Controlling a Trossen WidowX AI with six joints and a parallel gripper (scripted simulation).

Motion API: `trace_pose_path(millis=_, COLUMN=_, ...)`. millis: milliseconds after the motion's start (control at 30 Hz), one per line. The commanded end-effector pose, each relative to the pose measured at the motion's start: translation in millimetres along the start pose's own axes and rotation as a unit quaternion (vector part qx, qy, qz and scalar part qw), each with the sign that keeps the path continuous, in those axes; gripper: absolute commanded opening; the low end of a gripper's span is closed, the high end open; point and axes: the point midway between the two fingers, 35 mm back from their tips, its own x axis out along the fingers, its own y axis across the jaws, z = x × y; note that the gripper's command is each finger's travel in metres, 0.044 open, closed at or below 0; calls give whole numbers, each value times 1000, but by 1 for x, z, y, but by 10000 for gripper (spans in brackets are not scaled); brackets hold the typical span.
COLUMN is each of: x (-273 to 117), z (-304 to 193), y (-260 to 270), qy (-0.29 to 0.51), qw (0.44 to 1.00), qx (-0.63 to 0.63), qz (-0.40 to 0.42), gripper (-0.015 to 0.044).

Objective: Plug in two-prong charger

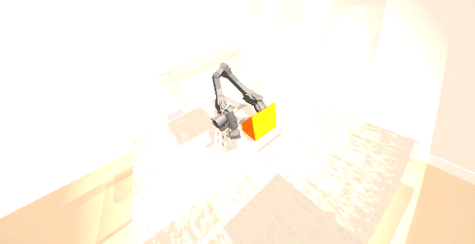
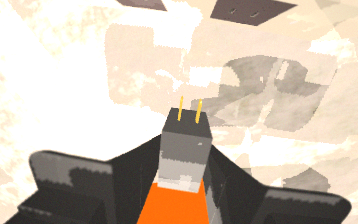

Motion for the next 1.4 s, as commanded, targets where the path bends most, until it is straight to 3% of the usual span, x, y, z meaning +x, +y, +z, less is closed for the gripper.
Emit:
trace_pose_path(millis=0, x=3, z=-4, y=-8, qy=0, qw=1000, qx=3, qz=-5, gripper=0)
trace_pose_path(millis=1367, x=2, z=43, y=-20, qy=-2, qw=1000, qx=16, qz=-7, gripper=0)
